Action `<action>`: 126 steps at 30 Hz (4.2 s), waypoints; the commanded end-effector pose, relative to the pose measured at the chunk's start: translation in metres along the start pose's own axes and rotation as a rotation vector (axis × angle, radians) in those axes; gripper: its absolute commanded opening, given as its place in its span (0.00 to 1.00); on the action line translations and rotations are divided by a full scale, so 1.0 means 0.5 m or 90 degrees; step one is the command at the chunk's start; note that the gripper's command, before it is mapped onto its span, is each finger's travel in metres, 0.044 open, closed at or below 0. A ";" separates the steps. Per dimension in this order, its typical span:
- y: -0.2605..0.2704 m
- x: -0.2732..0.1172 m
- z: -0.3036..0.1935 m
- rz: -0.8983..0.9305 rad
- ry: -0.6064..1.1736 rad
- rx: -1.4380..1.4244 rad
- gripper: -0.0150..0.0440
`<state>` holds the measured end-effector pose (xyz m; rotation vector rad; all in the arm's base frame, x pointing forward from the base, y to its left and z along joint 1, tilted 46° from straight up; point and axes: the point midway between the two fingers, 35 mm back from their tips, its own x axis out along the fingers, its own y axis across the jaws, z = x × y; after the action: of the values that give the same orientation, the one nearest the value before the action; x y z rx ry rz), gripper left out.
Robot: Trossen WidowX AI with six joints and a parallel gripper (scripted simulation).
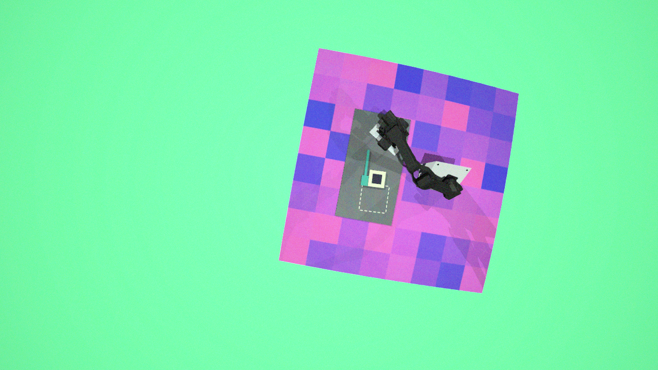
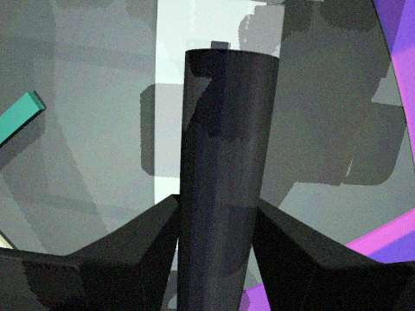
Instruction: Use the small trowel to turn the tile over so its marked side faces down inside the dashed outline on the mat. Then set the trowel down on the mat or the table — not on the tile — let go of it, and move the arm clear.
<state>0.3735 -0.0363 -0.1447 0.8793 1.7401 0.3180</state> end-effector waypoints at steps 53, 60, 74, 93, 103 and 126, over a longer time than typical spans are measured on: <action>0.000 0.001 0.000 0.003 0.001 0.719 0.47; 0.000 0.001 0.000 0.003 0.001 0.766 0.47; 0.000 0.001 0.000 0.003 0.001 0.766 0.71; -0.001 -0.091 -0.006 0.002 0.001 0.780 0.71; -0.001 -0.091 -0.005 0.002 0.001 0.658 0.71; -0.001 -0.091 -0.004 0.002 0.000 0.149 0.71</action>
<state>0.3775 -0.0671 -0.1116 1.1183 1.8150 0.0390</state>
